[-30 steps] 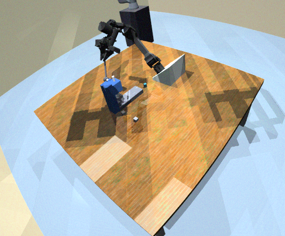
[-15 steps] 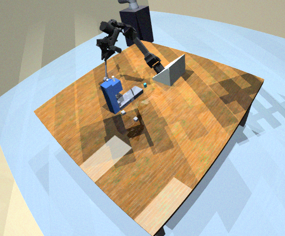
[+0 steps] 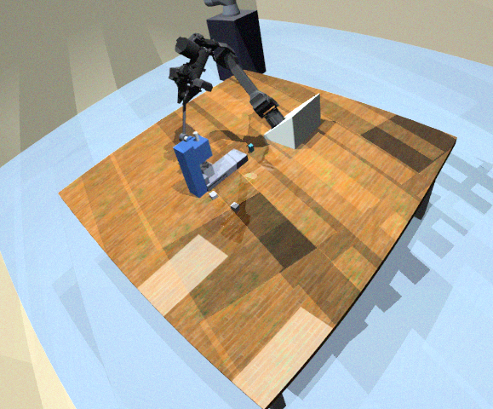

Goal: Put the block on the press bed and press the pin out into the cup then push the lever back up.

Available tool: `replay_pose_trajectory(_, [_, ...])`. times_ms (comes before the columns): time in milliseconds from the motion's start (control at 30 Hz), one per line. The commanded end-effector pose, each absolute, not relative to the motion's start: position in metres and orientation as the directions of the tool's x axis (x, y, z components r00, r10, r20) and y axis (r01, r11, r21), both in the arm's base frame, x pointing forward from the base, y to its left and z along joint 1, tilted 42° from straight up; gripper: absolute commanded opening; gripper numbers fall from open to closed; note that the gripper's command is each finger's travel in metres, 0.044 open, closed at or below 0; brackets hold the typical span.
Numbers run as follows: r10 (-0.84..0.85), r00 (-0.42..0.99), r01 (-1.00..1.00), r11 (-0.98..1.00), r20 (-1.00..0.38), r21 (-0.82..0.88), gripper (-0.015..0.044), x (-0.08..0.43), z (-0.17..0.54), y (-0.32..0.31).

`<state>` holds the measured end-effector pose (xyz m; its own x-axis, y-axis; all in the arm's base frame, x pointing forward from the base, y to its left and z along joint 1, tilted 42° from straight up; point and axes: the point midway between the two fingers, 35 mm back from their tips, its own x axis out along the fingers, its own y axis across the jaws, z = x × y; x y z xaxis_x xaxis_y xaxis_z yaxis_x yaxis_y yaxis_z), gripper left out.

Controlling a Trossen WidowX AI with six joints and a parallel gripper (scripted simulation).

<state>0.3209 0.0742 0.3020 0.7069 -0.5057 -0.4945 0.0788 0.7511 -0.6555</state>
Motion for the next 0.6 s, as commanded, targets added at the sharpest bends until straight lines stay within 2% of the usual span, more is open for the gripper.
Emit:
replay_pose_trajectory(0, [-0.508, 0.704, 0.076, 0.749, -0.496, -0.659, 0.0, 0.3165, 0.3, 0.0731])
replay_pose_trajectory(567, [-0.508, 0.704, 0.075, 0.748, -0.496, -0.659, 0.0, 0.3082, 0.2968, 0.0712])
